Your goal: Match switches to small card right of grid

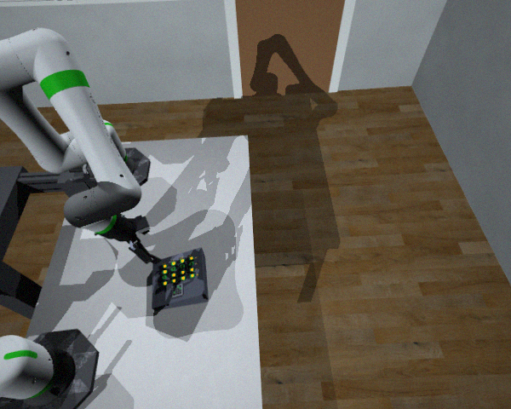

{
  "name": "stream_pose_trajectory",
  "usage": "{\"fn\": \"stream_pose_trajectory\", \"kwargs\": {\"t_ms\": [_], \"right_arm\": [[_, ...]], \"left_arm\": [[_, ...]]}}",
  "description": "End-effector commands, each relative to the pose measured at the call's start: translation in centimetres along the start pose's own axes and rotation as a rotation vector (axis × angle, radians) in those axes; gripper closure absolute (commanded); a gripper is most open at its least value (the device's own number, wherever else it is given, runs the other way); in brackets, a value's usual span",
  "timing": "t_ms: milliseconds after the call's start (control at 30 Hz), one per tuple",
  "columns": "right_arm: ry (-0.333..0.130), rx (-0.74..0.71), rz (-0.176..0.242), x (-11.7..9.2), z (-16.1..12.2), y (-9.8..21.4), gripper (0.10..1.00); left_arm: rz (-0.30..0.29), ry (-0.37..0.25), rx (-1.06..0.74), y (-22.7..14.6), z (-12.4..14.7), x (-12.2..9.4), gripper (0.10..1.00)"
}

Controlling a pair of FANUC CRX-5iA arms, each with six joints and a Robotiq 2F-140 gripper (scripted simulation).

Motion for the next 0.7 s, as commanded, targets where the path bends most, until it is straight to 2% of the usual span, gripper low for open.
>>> {"fn": "stream_pose_trajectory", "kwargs": {"t_ms": [0, 333, 400, 667], "right_arm": [[0.002, 0.000, 0.000, -0.1, 0.0, 0.0, 0.098], [0.002, 0.000, 0.000, -0.1, 0.0, 0.0, 0.098], [0.002, 0.000, 0.000, -0.1, 0.0, 0.0, 0.098], [0.002, 0.000, 0.000, -0.1, 0.0, 0.0, 0.098]], "left_arm": [[0.034, 0.062, 0.069, 1.9, 0.3, -0.6, 0.098], [0.138, 0.200, 0.214, 6.8, 1.5, -2.8, 0.098], [0.138, 0.200, 0.214, 6.8, 1.5, -2.8, 0.098], [0.191, 0.261, 0.269, 9.1, 2.4, -4.0, 0.098]]}}
Point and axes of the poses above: on each arm, the point where the finger pads meet when closed, its own x axis out along the fingers, its own y axis across the jaws, z = x × y, the point moved 7 cm from there along -x, back along the fingers, and after that the axes turned 10 degrees about -x, right-handed, at the moved point
